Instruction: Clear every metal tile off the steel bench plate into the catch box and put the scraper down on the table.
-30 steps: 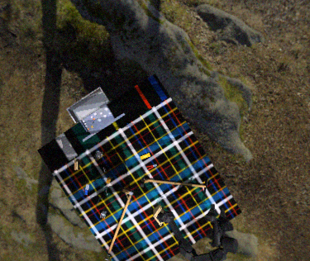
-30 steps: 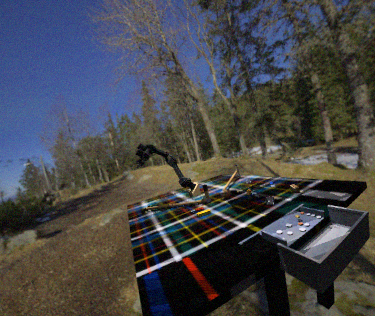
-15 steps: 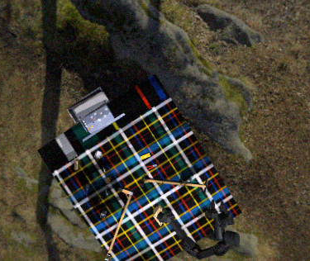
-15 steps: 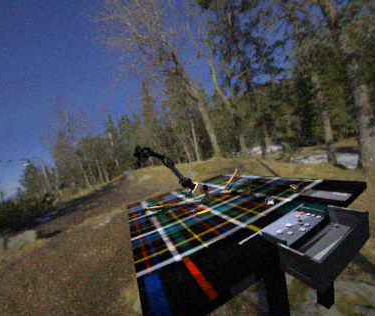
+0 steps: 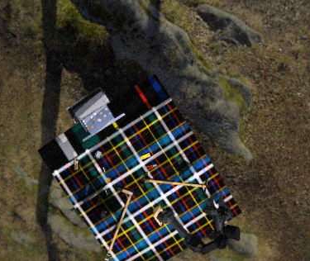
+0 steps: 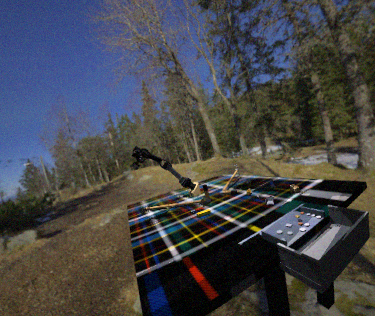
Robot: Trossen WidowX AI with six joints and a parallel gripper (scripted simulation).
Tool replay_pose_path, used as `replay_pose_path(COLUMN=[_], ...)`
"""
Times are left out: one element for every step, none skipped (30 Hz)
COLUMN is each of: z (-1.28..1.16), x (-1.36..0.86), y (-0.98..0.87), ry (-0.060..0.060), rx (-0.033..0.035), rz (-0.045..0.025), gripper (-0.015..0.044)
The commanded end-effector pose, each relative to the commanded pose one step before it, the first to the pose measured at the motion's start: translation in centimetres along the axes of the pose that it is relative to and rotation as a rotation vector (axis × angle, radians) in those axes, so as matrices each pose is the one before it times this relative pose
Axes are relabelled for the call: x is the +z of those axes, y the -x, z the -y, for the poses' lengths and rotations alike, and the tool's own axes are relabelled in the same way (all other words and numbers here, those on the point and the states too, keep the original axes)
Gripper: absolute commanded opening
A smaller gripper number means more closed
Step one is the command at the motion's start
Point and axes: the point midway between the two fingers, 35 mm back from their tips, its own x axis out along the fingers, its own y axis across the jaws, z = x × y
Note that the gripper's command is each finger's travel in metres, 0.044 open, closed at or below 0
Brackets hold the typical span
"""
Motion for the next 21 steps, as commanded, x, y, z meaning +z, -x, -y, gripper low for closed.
replay_pose_path(z=[-0.734,-0.18,-0.183,-0.185,-0.188,-0.191,-0.194,-0.197,-0.2,-0.202,-0.205,-0.208,-0.211,-0.214,-0.217,-0.219,-0.222,-0.225,-0.228,-0.231,-0.234], x=[-0.164,0.049,0.049,0.048,0.047,0.047,0.046,0.046,0.045,0.044,0.044,0.043,0.043,0.042,0.042,0.041,0.041,0.04,0.04,0.039,0.039], y=[-1.118,-0.204,-0.203,-0.203,-0.202,-0.201,-0.2,-0.199,-0.199,-0.198,-0.197,-0.196,-0.195,-0.194,-0.193,-0.192,-0.191,-0.19,-0.189,-0.188,-0.187], ry=[0.0092,0.0003,0.0003,0.0002,0.0002,0.0002,0.0002,0.0002,0.0002,0.0002,0.0001,0.0001,0.0001,0.0001,0.0001,0.0001,0.0001,0.0,0.0,0.0,0.0], rx=[0.03534,0.01001,0.01,0.01,0.00999,0.00999,0.00999,0.00998,0.00998,0.00997,0.00997,0.00996,0.00996,0.00995,0.00995,0.00995,0.00994,0.00994,0.00993,0.00993,0.00992], rz=[-0.00661,0.00168,0.00169,0.0017,0.00171,0.00172,0.00174,0.00175,0.00176,0.00177,0.00178,0.00179,0.0018,0.00181,0.00182,0.00183,0.00184,0.00185,0.00186,0.00187,0.00188], gripper=[0.044,0.044,0.044,0.044,0.044,0.044,0.044,0.044,0.044,0.044,0.044,0.044,0.044,0.044,0.044,0.044,0.044,0.044,0.044,0.044,0.044])
